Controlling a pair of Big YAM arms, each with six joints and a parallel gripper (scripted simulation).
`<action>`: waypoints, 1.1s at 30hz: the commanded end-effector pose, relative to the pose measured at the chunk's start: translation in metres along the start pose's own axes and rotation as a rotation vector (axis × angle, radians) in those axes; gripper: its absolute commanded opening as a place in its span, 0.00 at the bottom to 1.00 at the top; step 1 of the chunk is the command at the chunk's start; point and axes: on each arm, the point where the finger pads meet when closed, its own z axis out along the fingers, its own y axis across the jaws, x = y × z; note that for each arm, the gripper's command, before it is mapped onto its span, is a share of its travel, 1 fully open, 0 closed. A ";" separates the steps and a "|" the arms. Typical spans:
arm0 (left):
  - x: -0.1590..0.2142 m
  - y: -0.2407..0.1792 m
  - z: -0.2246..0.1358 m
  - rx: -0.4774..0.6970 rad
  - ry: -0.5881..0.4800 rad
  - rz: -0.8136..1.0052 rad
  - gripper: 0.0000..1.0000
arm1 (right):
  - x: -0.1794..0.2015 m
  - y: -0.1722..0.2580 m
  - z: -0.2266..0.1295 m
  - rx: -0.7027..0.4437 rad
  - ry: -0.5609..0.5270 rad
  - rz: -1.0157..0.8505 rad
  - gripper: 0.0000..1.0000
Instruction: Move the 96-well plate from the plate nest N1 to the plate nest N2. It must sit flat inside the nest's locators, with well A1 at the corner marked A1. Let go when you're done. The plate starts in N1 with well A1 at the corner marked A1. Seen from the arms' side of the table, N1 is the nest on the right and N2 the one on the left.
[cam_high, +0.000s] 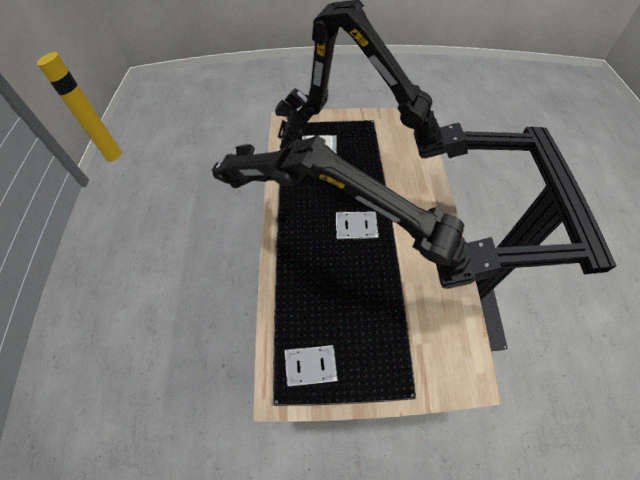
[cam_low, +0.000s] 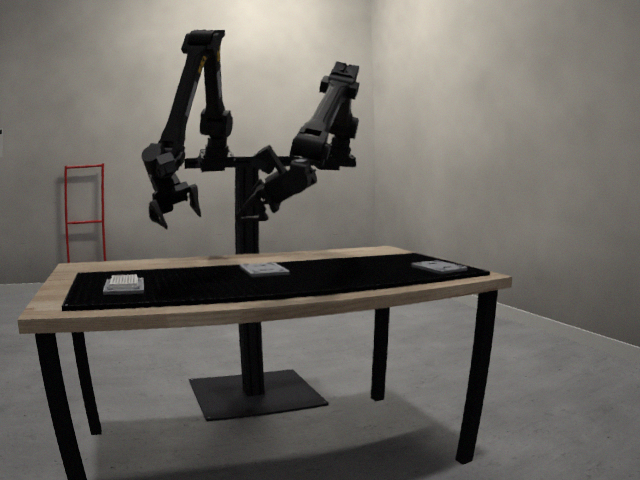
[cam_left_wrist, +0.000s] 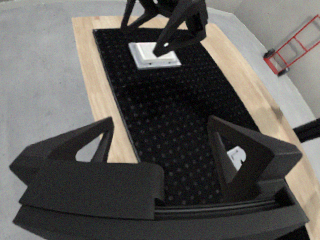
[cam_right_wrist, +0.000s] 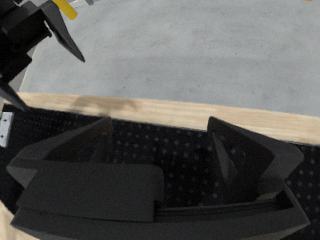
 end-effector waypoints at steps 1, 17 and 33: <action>-0.012 0.003 -0.005 -0.011 -0.005 0.022 1.00 | -0.006 -0.002 -0.002 0.003 -0.011 -0.010 1.00; -0.012 0.003 -0.005 -0.011 -0.005 0.022 1.00 | -0.006 -0.002 -0.002 0.003 -0.011 -0.010 1.00; -0.015 -0.007 0.094 -0.159 0.056 0.049 1.00 | 0.115 -0.112 -0.061 0.142 0.135 -0.180 1.00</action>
